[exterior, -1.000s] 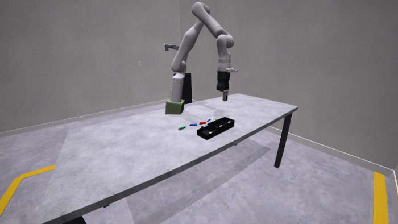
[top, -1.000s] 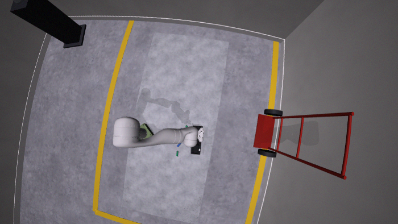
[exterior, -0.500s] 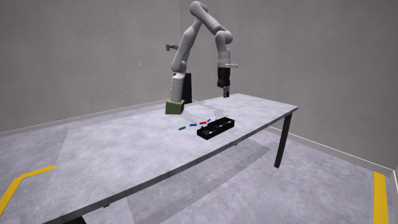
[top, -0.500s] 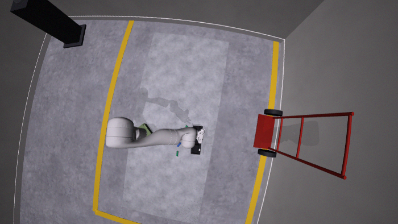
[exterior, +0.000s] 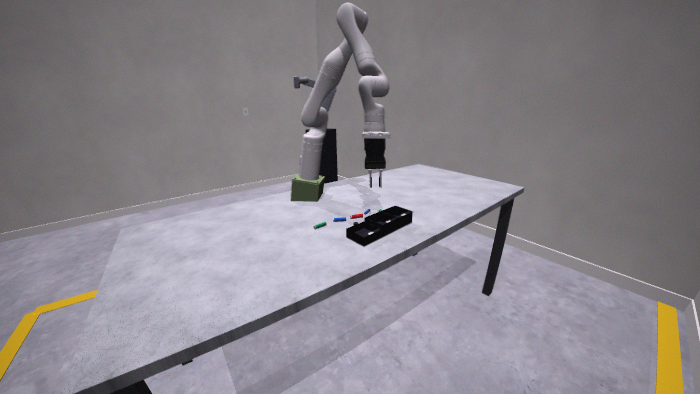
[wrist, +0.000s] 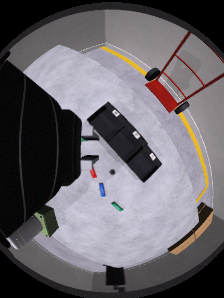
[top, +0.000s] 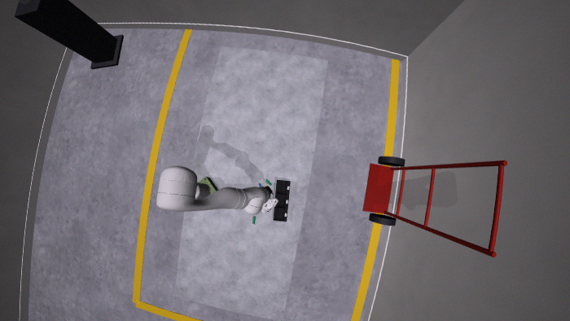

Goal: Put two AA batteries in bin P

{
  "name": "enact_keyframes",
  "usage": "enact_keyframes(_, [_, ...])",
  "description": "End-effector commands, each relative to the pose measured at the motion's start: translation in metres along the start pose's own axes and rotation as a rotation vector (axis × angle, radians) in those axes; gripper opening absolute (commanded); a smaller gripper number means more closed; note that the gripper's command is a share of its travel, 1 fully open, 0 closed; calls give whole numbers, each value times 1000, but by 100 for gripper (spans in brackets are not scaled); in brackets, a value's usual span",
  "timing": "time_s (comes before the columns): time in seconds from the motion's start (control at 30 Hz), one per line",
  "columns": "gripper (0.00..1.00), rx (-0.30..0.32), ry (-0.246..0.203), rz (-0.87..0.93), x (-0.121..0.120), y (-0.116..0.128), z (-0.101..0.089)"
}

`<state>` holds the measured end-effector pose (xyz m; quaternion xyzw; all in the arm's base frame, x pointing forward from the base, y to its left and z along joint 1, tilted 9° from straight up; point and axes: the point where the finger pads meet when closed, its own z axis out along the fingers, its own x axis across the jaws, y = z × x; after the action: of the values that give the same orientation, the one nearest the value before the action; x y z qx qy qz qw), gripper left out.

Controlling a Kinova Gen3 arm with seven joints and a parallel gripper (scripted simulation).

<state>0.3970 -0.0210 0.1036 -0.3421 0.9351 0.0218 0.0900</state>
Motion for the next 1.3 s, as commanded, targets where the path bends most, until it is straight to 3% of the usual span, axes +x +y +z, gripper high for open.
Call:
enact_keyframes(0.0, [60,-11,21,108,25,10,19])
enact_keyframes(0.3, [60,-8,23,458,70,22,55])
enact_keyframes(0.67, [60,-1,25,1008,72,23,56])
enact_keyframes(0.73, [60,-1,25,1008,72,23,56])
enact_keyframes(0.87, [60,1,25,1206,71,23,56])
enact_keyframes(1.27, [60,1,25,1206,70,24,56])
